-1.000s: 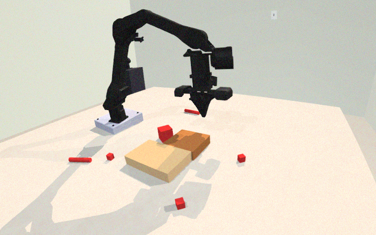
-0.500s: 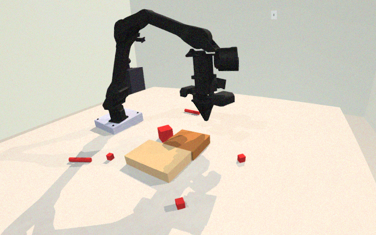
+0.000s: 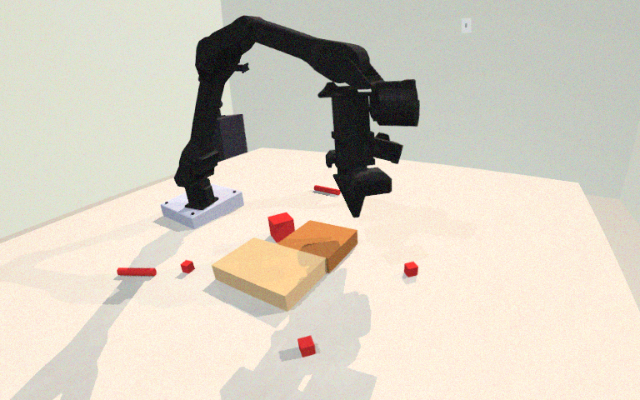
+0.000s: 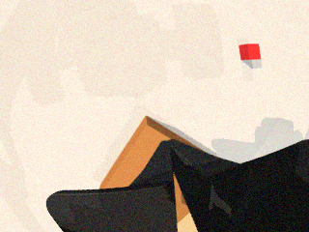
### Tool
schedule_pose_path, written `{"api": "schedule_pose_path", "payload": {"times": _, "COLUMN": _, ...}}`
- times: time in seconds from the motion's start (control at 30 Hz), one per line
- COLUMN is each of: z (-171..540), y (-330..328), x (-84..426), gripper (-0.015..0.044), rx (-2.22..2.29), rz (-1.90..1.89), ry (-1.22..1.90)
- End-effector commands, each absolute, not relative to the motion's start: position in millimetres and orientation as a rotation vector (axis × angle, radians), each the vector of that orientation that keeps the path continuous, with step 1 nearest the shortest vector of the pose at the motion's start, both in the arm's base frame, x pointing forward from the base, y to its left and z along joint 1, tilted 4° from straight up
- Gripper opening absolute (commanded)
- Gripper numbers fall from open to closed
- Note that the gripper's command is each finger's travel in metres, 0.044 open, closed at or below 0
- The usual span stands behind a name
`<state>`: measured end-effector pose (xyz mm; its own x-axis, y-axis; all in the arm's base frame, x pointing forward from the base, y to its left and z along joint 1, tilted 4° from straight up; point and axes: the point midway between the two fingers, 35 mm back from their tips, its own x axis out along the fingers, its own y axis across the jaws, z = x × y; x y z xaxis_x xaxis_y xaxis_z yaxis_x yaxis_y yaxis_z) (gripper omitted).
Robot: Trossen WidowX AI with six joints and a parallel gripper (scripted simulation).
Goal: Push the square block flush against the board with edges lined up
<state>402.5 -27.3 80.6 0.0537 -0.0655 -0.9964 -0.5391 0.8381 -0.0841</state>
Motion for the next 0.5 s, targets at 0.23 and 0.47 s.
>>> {"api": "schedule_pose_path", "payload": {"times": 0.23, "z": 85.0, "y": -65.2, "x": 416.5, "gripper": 0.0000, "rx": -0.195, "rz": 0.081, "ry": 1.520}}
{"api": "schedule_pose_path", "payload": {"times": 0.47, "z": 85.9, "y": -76.4, "x": 419.4, "gripper": 0.0000, "rx": -0.103, "rz": -0.009, "ry": 1.522}}
